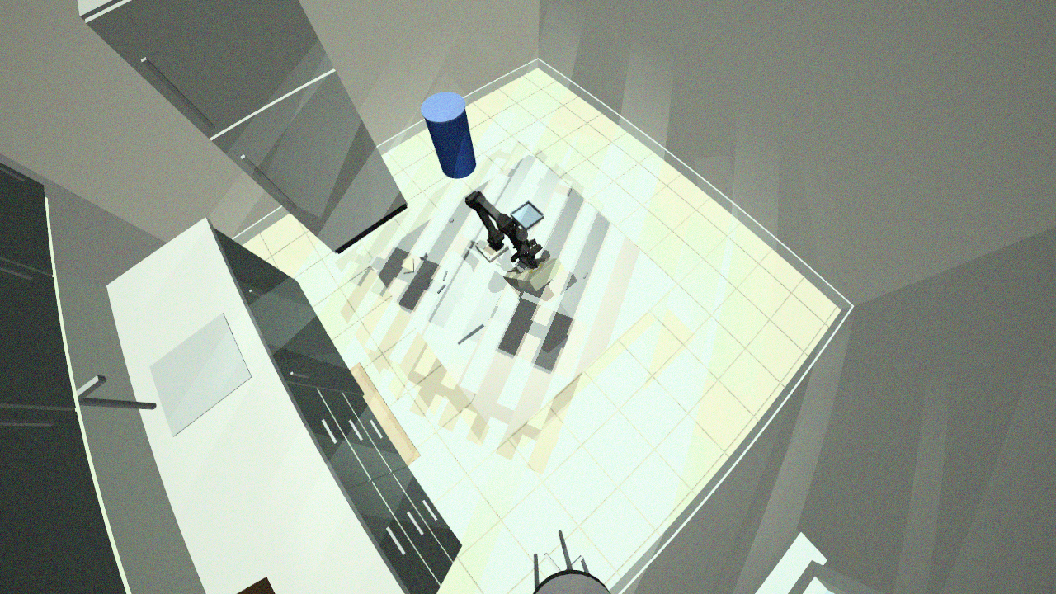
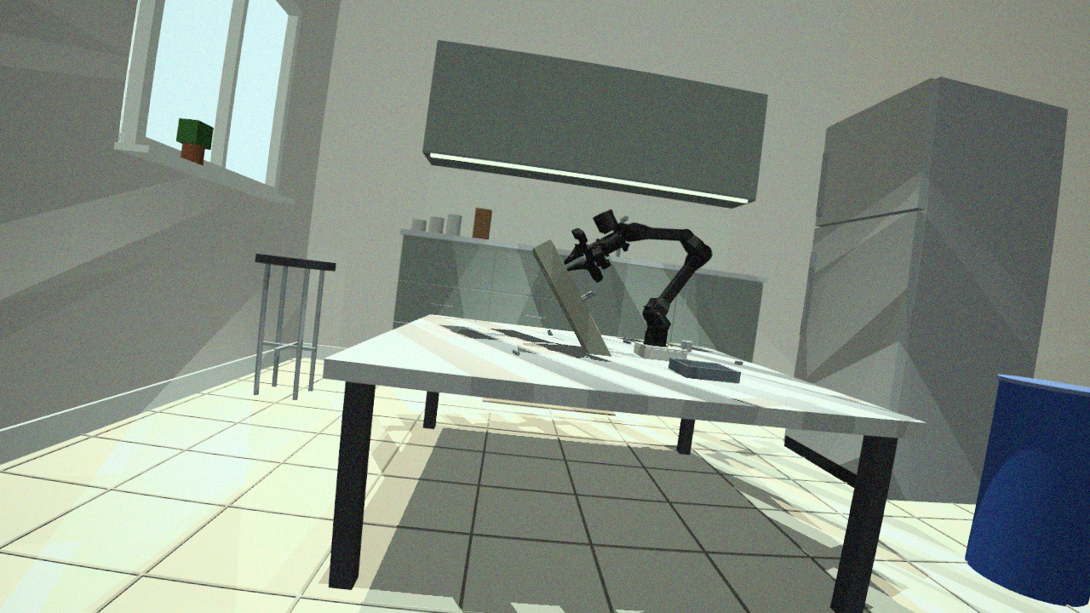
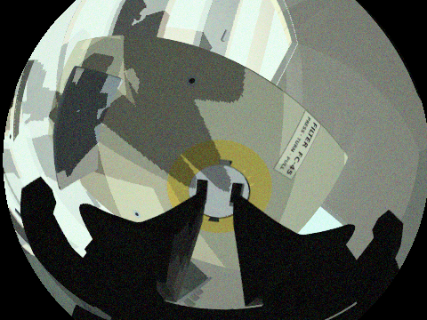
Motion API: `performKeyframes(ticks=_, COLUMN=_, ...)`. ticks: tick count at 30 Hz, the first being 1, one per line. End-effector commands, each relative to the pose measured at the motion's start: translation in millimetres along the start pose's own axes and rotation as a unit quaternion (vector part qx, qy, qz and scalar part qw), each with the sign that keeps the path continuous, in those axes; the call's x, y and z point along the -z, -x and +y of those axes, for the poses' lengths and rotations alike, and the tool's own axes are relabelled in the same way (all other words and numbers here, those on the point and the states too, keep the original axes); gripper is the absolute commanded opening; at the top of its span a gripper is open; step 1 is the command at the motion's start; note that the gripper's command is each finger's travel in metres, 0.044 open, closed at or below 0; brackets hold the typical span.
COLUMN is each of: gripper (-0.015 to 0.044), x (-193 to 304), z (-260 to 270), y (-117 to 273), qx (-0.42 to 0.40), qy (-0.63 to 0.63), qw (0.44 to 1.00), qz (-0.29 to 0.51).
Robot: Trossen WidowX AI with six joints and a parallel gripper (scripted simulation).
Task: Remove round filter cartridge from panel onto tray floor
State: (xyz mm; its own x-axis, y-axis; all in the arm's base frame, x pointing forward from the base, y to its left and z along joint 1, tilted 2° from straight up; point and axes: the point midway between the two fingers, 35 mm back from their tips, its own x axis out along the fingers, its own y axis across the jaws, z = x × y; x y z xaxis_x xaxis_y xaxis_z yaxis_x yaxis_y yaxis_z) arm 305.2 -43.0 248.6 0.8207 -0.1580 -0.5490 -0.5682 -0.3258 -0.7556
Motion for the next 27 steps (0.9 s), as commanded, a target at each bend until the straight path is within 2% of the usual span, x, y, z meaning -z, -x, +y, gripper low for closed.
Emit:
performKeyframes(ticks=1, gripper=0.0100, x=-1.6, z=1.6, y=-1.6, qx=-0.001, qy=0.002, qw=1.000, qz=-0.002)
performKeyframes(ticks=27, gripper=0.0100, x=-1.1, z=0.5, y=-4.6, qx=-0.001, qy=0.002, qw=1.000, qz=-0.002)
